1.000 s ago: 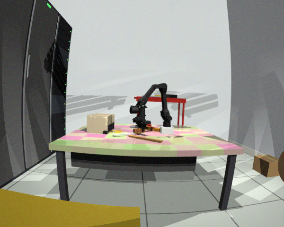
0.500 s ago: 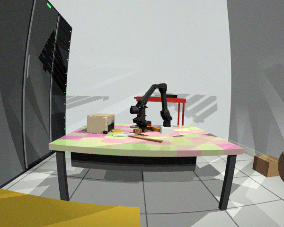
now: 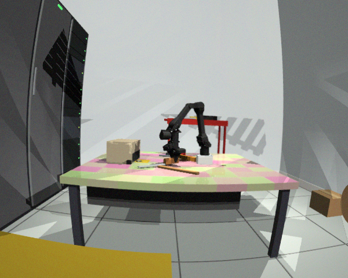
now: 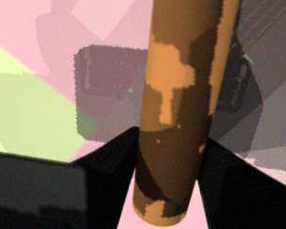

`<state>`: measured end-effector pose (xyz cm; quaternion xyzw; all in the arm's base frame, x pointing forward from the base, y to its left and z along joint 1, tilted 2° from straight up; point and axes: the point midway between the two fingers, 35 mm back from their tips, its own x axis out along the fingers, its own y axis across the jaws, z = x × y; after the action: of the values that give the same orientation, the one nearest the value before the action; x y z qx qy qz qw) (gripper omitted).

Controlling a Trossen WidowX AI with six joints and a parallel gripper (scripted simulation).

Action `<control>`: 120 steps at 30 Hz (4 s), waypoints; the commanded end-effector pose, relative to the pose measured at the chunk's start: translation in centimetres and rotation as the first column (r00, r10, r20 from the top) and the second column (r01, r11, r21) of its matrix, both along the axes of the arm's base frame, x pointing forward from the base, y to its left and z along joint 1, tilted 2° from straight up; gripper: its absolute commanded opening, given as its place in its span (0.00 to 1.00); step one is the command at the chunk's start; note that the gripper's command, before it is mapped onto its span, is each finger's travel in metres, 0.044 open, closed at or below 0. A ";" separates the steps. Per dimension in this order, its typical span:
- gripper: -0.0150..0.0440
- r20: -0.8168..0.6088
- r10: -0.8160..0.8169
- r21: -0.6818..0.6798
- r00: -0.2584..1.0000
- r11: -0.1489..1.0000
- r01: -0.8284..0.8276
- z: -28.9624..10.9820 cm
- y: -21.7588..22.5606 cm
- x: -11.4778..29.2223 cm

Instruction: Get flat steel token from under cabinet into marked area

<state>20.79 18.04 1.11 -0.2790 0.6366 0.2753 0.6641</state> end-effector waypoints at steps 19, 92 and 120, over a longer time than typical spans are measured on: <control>0.25 0.018 -0.002 0.015 1.000 1.000 0.002 0.5 3.1 -0.3; 0.25 0.017 -0.002 0.022 1.000 1.000 0.002 0.8 11.5 -1.1; 0.25 0.011 -0.155 0.031 0.988 0.988 0.154 0.8 11.9 -1.1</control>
<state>19.44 29.77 1.66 -0.2328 0.6487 0.2396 0.6838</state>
